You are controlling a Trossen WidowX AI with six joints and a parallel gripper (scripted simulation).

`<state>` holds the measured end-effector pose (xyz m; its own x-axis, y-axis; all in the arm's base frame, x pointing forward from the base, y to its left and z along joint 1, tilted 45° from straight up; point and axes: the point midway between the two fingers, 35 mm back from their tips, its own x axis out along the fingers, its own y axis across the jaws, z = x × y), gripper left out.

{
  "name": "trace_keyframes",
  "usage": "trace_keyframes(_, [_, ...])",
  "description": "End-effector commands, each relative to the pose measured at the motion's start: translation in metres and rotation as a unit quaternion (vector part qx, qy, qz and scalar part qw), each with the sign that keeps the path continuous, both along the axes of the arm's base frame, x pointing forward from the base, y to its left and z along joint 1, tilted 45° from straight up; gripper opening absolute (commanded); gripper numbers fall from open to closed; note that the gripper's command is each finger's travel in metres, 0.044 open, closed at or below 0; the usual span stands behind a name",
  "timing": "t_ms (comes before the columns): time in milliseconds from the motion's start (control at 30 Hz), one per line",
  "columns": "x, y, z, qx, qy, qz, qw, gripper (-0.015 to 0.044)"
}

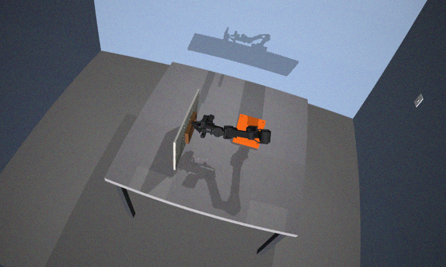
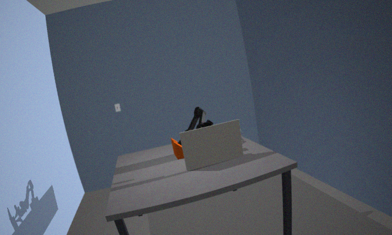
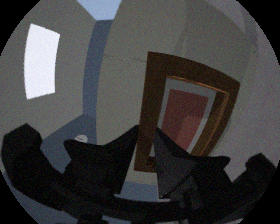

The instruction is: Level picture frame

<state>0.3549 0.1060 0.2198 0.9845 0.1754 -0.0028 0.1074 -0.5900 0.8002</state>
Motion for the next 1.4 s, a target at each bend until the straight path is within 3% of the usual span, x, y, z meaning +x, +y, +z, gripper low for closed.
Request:
trace_keyframes(0, [0.0007,-0.0029,0.0019,0.003,-0.003,-0.004,1.000,0.0000])
trace_keyframes(1367, [0.0015,-0.0074,-0.0022,0.003,-0.003,-0.004,1.000,0.0000])
